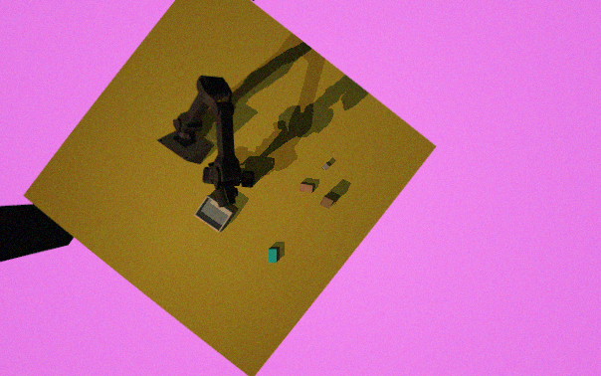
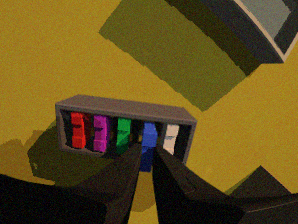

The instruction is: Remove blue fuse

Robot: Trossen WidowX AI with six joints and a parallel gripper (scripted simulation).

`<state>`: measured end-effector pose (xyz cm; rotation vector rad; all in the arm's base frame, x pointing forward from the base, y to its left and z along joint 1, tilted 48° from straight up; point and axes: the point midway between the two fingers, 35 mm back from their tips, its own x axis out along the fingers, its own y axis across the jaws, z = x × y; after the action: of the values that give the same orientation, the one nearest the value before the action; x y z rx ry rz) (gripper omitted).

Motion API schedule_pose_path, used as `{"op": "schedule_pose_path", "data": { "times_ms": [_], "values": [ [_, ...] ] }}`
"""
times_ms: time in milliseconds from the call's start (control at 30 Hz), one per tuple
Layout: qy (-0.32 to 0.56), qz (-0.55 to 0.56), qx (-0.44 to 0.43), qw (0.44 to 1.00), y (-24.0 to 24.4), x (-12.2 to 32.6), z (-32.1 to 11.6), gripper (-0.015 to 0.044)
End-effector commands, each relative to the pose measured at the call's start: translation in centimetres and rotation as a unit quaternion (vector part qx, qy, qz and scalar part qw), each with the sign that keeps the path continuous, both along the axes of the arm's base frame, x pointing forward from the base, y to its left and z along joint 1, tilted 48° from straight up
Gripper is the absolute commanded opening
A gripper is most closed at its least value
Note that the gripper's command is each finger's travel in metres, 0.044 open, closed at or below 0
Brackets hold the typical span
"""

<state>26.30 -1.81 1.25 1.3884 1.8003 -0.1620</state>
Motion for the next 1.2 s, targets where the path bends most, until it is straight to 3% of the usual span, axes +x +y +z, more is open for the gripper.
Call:
{"op": "schedule_pose_path", "data": {
  "times_ms": [0,1167],
  "values": [
    [-0.003,0.001,-0.003,1.0,-0.3,0.1,0.2,0.0],
    [-0.002,0.0,-0.002,1.0,-1.6,0.1,1.4,0.0]
  ]
}}
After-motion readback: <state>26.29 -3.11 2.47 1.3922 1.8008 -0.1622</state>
